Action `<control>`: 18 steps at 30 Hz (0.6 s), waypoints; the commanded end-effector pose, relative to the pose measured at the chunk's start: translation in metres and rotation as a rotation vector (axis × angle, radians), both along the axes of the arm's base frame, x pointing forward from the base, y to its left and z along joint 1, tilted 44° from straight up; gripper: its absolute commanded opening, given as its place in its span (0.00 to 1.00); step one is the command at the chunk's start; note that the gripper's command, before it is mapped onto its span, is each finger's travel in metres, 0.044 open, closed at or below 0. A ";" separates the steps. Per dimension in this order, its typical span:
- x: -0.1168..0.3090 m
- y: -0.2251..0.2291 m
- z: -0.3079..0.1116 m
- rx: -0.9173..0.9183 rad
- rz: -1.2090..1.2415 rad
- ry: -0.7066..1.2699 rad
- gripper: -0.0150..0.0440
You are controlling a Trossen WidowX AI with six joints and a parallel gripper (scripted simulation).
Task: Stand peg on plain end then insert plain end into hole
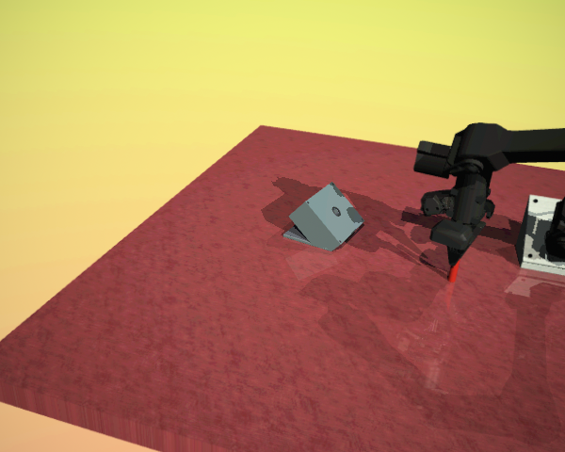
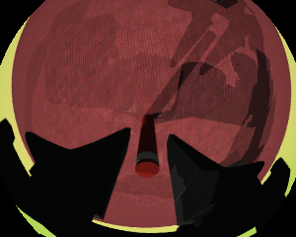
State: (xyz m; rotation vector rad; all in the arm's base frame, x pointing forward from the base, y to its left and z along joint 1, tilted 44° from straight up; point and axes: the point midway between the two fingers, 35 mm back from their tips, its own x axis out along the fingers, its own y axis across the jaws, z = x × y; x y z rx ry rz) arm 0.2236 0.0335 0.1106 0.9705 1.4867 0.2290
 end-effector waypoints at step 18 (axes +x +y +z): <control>0.000 -0.013 0.012 -0.003 0.000 0.001 0.25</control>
